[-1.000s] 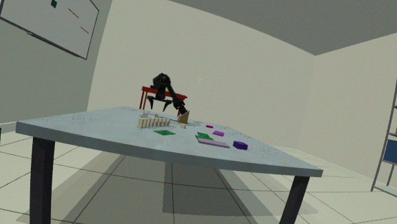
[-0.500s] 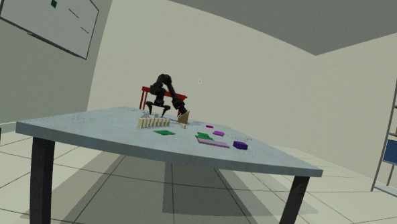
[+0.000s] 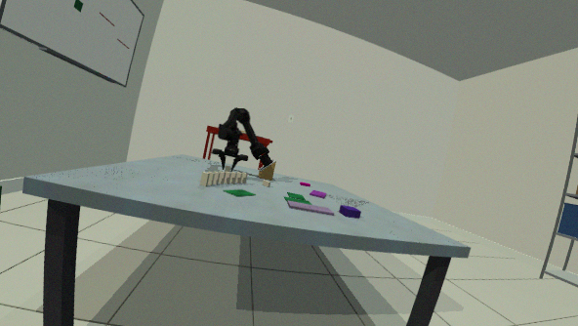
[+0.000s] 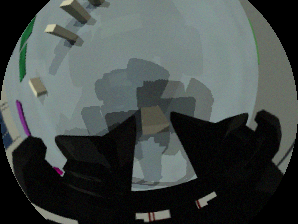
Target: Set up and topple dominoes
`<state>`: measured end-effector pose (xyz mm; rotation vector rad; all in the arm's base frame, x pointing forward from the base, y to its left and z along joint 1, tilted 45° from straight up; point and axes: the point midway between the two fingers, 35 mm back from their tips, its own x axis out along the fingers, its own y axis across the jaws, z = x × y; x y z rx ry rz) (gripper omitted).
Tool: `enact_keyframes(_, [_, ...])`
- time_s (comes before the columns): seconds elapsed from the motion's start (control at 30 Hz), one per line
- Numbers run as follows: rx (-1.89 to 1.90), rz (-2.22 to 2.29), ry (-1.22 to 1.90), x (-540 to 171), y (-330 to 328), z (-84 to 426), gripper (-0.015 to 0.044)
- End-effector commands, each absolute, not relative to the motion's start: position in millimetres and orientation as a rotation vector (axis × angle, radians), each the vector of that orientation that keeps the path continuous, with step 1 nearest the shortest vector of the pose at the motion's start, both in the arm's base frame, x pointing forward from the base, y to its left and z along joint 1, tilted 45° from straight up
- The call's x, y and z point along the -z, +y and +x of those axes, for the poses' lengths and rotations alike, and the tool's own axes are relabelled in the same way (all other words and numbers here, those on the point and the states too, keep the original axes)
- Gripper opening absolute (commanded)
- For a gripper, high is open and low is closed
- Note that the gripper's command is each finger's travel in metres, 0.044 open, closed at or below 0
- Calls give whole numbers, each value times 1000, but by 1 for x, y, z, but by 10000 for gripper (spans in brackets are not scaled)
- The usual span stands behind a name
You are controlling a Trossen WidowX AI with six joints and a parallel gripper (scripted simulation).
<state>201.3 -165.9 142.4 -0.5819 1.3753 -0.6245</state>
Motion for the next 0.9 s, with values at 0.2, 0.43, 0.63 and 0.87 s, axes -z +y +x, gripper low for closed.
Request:
enact_keyframes(0.2, [618, -583, 1377, -141, -166, 201, 107])
enact_keyframes(0.43, [591, -589, 1380, -154, -150, 205, 107])
enact_keyframes(0.63, [508, -644, 1390, -212, -90, 199, 107])
enact_keyframes(0.87, [484, -682, 1387, -238, -71, 188, 107])
